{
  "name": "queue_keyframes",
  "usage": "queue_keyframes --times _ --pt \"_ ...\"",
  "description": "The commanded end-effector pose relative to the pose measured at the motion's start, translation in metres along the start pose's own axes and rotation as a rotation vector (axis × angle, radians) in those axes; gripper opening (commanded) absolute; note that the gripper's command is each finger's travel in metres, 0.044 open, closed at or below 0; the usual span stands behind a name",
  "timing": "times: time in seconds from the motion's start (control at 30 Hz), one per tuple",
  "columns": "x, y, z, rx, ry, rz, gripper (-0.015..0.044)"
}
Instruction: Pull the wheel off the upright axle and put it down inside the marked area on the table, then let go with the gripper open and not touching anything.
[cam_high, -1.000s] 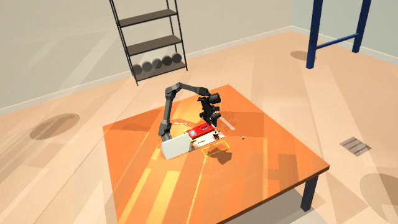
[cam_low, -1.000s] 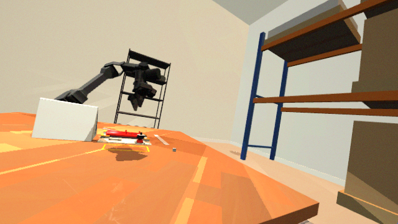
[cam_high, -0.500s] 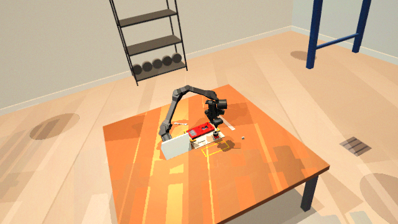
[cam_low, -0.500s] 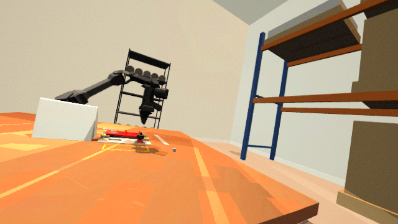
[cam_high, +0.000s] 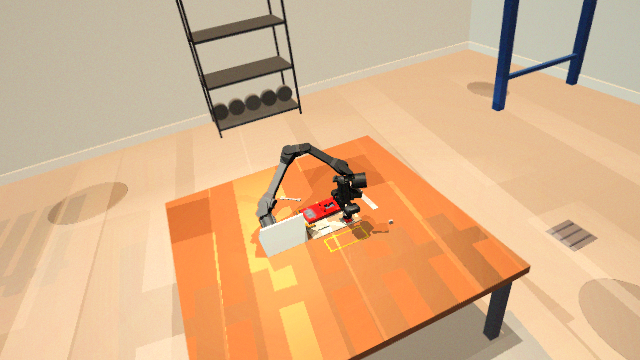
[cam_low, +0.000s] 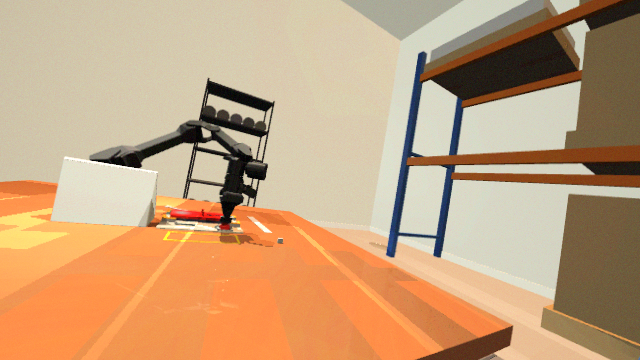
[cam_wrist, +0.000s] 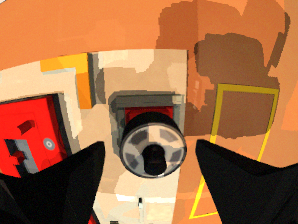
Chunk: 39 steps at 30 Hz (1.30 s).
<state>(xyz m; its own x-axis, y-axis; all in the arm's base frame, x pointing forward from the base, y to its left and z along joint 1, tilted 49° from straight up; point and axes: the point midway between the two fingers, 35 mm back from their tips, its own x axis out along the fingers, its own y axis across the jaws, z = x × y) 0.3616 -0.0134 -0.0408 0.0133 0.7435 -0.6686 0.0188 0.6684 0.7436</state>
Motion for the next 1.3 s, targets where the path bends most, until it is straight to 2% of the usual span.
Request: queue_keyframes --times 0.0,0.07,0.37,0.57,1.27 --pt "0.0 0.0 0.0 0.0 0.0 0.0 0.0274" --pt "0.0 0.0 0.0 0.0 0.0 0.0 0.0221" --pt "0.0 0.0 0.0 0.0 0.0 0.0 0.0161" --pt "-0.0011 -0.0001 0.0 0.0 0.0 0.0 0.0004" --pt "-0.008 -0.0004 0.0003 0.002 -0.003 0.0 0.0"
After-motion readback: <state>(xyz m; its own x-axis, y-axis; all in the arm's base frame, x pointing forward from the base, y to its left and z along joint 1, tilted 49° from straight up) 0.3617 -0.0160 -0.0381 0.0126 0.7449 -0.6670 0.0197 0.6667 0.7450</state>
